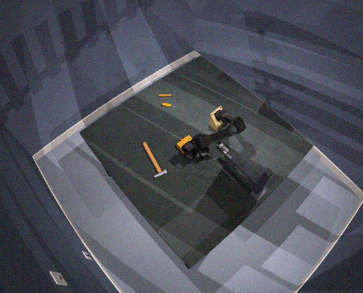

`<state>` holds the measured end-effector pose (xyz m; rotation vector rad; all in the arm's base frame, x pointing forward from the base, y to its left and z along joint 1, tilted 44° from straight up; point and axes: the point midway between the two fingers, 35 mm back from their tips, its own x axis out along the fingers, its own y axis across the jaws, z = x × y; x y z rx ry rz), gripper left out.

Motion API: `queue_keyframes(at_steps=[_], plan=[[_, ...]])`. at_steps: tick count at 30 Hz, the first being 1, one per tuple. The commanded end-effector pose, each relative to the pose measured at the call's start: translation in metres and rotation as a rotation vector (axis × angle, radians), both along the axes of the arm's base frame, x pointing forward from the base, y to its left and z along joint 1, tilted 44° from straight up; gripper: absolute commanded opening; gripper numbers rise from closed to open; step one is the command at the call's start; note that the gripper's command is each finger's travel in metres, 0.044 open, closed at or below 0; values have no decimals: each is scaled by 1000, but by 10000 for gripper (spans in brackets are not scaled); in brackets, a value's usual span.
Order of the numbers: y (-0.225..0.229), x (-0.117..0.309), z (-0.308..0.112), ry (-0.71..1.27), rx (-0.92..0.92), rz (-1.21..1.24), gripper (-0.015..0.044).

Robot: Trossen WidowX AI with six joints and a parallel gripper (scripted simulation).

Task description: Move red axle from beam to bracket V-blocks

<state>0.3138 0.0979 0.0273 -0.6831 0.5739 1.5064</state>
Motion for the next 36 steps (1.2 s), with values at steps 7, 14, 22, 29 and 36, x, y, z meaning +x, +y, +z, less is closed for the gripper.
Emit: queue_keyframes(at_steps=[7,14,22,29,36], plan=[[34,2,36,-10,2,-1,0],[31,2,38,-10,1,-1,0],[22,3,46,-10,-1,-1,0],[14,3,54,-10,-2,-1,0],[5,3,62,-10,-3,-1,0]])
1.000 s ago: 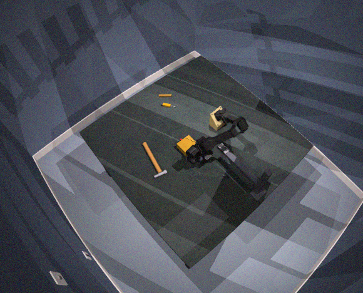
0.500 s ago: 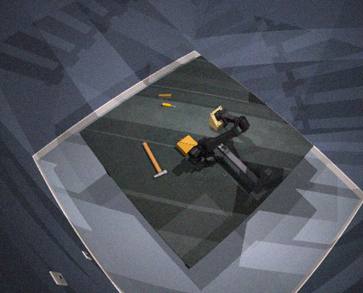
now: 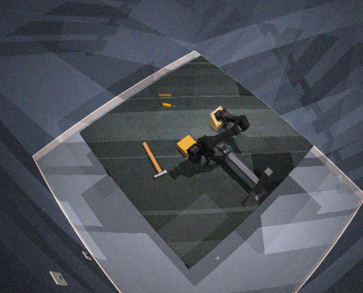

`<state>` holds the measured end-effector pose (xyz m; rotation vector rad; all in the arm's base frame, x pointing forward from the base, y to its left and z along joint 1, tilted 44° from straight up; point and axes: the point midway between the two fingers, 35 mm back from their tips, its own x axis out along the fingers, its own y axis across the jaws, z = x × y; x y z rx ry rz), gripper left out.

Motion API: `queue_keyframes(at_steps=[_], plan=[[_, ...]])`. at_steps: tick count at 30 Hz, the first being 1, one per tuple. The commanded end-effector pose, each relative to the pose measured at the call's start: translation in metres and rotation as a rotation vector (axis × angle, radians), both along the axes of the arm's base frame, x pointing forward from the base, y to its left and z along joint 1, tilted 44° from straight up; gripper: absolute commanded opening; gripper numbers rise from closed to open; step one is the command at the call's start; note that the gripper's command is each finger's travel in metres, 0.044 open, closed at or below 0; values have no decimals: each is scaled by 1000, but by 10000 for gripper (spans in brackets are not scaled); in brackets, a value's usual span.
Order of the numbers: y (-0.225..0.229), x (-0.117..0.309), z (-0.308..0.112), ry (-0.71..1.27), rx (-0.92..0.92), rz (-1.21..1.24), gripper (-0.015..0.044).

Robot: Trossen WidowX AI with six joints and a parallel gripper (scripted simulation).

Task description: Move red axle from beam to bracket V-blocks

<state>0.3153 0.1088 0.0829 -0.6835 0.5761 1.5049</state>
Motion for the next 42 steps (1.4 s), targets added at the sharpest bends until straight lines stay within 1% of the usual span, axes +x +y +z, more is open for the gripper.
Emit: queue_keyframes(at_steps=[1,23,27,34,42], plan=[[-7,2,7,-11,-1,1,0],[-29,-2,27,-10,0,1,0],[-31,6,26,-11,0,1,0],[-37,32,21,-12,0,1,0],[-35,35,17,-12,-1,1,0]])
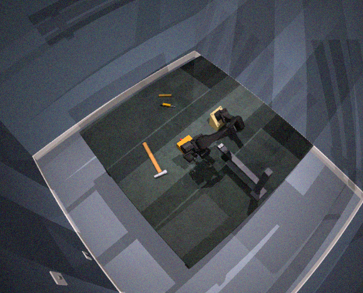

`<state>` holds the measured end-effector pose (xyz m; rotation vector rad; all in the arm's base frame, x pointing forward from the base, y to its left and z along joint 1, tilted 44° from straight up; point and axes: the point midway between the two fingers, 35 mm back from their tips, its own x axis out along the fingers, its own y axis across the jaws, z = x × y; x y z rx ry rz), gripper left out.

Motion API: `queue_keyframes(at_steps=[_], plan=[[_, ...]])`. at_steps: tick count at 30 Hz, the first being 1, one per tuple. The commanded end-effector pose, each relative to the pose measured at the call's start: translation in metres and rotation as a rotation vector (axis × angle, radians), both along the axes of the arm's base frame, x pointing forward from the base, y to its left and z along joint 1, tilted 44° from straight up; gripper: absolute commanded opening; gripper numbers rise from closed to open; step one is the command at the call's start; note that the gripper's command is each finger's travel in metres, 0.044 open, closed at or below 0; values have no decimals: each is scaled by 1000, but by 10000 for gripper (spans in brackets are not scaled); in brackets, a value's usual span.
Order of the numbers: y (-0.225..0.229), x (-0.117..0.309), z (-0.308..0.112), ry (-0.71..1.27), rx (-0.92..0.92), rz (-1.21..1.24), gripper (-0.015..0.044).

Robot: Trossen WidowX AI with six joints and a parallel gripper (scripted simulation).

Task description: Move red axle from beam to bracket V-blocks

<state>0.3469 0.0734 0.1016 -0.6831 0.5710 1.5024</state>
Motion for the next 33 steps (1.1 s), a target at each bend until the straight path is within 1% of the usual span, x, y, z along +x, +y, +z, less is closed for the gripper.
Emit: queue_keyframes(at_steps=[1,33], plan=[[2,4,-3,-8,-4,2,0],[38,6,-40,-9,-3,2,0]])
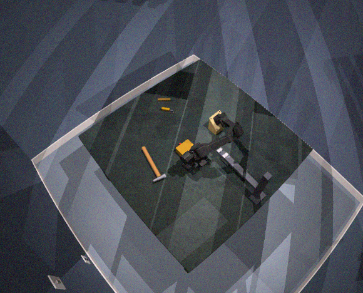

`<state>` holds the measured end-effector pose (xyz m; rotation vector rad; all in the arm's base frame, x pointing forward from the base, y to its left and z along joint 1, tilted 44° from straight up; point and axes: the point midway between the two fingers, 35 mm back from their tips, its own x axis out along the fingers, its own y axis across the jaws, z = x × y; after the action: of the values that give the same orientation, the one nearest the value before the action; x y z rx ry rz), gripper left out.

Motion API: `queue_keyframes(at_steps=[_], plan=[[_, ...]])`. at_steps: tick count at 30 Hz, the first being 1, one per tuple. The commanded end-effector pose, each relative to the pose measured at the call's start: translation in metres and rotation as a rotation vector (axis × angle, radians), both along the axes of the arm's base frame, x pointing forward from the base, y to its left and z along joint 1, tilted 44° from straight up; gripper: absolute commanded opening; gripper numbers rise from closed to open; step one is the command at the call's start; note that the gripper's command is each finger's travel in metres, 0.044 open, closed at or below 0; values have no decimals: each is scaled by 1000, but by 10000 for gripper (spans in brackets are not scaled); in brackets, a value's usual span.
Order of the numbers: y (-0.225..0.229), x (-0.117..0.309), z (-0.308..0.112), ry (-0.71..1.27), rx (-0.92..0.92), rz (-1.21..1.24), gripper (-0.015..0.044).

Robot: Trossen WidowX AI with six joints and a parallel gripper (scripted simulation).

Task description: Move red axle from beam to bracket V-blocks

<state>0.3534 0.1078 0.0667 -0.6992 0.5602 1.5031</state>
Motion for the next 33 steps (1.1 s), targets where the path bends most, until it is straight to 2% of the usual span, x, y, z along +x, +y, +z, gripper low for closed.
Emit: queue_keyframes(at_steps=[1,16,33], plan=[[5,-1,-6,6,0,-6,0],[19,-3,-20,6,3,-6,0],[9,-2,-9,6,3,-6,440]])
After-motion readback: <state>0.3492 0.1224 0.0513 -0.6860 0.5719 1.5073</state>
